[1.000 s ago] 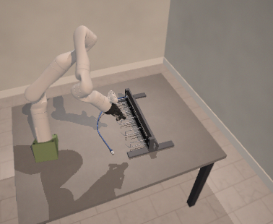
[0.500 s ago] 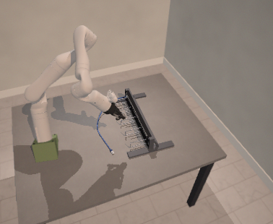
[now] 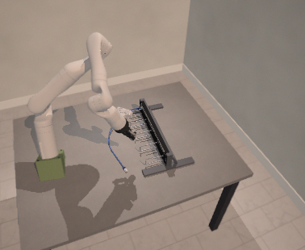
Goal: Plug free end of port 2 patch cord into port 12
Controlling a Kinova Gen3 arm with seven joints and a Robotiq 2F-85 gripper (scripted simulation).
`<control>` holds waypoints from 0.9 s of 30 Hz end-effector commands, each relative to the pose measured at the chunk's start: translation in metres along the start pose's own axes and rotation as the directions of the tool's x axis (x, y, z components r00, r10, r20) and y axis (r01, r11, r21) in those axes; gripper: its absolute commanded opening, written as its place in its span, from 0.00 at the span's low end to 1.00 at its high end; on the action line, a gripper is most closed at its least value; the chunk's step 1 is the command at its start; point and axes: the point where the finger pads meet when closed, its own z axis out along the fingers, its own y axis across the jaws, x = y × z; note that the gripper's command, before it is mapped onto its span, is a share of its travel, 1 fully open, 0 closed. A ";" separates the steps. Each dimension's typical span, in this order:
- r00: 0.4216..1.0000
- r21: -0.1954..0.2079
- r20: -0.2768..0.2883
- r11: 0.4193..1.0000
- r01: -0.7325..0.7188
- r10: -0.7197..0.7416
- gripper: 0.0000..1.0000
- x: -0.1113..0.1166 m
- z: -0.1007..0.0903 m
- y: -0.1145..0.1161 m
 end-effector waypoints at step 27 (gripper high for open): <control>0.396 0.428 -0.027 0.348 0.834 -0.918 0.00 -0.096 0.051 -0.020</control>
